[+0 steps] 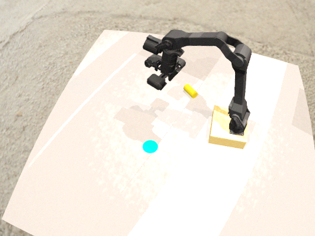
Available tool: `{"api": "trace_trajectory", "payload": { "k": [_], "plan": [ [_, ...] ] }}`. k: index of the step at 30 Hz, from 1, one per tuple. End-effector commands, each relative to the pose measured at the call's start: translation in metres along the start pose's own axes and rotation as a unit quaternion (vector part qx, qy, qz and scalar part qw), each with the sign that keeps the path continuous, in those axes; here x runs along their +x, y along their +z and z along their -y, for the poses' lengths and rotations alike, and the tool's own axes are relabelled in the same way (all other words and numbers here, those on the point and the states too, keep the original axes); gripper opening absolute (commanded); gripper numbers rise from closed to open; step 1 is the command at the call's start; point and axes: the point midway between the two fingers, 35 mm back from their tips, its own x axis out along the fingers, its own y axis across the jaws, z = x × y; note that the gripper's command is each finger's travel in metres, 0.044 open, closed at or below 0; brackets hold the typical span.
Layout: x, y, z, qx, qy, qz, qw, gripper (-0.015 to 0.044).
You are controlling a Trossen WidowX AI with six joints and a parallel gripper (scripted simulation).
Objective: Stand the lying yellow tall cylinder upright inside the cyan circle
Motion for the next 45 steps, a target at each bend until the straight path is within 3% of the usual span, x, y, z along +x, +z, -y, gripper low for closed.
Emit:
{"api": "trace_trajectory", "payload": {
  "k": [1, 9, 15, 23, 28, 36, 45],
  "plan": [
    [0.001, -0.004, 0.049, 0.057, -0.008, -0.021, 0.998, 0.0309],
    [-0.003, -0.029, 0.133, 0.162, -0.016, -0.053, 0.985, 0.0309],
    [-0.001, -0.032, 0.14, 0.171, -0.016, -0.056, 0.984, 0.0309],
    [0.098, -0.043, 0.141, 0.171, -0.016, -0.056, 0.984, 0.0309],
    [0.106, -0.045, 0.141, 0.171, -0.016, -0.056, 0.984, 0.0309],
    [0.106, -0.045, 0.141, 0.171, -0.016, -0.056, 0.984, 0.0105],
    [0.096, -0.042, 0.141, 0.171, -0.016, -0.056, 0.984, 0.0105]
  ]
}}
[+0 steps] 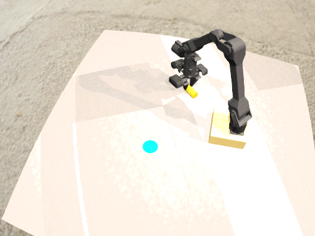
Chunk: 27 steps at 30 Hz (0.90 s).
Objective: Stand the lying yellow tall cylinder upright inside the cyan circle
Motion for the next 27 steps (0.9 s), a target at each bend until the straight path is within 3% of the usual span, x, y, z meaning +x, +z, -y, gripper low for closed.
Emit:
{"api": "trace_trajectory", "payload": {
  "k": [1, 27],
  "plan": [
    [-0.011, 0.002, 0.0, 0.001, 0.0, 0.002, 1.0, 0.0105],
    [-0.093, 0.003, 0.0, 0.001, 0.0, 0.002, 1.0, 0.0105]
  ]
}}
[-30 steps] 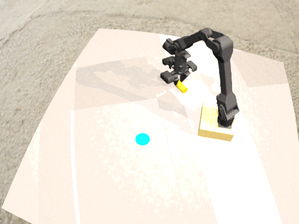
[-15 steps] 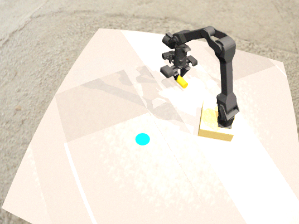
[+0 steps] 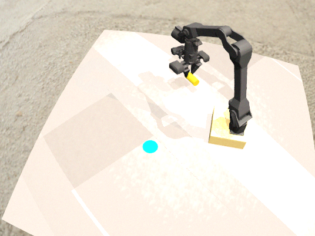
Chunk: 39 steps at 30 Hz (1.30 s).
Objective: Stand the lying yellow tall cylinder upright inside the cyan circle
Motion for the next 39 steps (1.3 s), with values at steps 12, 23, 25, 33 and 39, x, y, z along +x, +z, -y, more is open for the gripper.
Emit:
{"api": "trace_trajectory", "payload": {
  "k": [12, 23, 25, 33, 39],
  "plan": [
    [-0.028, -0.003, -0.006, -0.018, 0.0, 0.004, 1.0, 0.0105],
    [-0.029, -0.003, -0.039, -0.1, -0.001, 0.007, 0.995, 0.0105],
    [-0.029, -0.004, -0.045, -0.115, -0.001, 0.008, 0.993, 0.0105],
    [-0.03, -0.006, -0.069, -0.175, -0.001, 0.01, 0.985, 0.0105],
    [-0.03, -0.01, -0.087, -0.219, -0.001, 0.012, 0.976, 0.0105]
  ]
}}
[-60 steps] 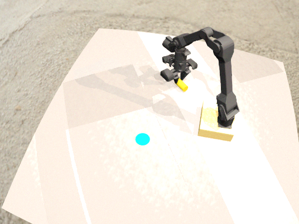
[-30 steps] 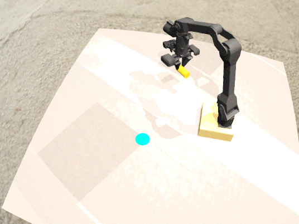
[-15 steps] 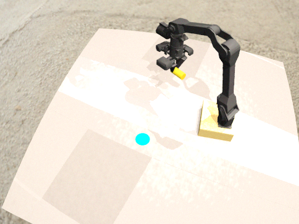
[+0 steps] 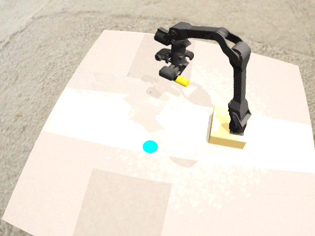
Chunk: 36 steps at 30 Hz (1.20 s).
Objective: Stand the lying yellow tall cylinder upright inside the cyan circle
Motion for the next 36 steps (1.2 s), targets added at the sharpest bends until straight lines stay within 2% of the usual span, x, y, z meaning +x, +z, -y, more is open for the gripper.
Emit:
{"api": "trace_trajectory", "payload": {
  "k": [1, 36],
  "plan": [
    [0.0, 0.003, -0.012, -0.035, -0.002, 0.001, 0.999, 0.0105],
    [-0.008, 0.008, -0.106, -0.286, 0.004, 0.002, 0.958, 0.0105]
  ]
}}
